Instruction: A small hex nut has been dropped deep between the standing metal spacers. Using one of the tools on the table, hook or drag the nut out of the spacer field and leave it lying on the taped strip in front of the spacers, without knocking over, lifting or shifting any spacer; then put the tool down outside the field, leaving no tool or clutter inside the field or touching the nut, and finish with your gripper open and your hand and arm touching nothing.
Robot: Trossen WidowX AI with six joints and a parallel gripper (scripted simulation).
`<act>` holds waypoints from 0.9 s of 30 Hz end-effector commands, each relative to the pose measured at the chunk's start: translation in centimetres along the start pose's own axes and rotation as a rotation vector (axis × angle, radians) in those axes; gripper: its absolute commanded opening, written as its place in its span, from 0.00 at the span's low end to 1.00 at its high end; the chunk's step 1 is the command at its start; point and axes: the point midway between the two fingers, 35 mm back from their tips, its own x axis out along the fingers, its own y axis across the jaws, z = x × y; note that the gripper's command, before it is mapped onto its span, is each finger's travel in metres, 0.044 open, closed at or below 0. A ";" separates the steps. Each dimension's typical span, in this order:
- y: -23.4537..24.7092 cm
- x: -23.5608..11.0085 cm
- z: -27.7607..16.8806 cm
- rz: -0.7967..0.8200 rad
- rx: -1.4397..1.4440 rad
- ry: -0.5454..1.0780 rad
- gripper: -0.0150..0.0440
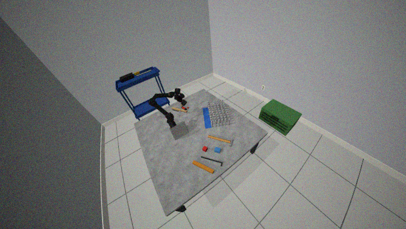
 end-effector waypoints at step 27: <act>5.3 -0.9 -6.4 0.208 0.928 0.386 0.25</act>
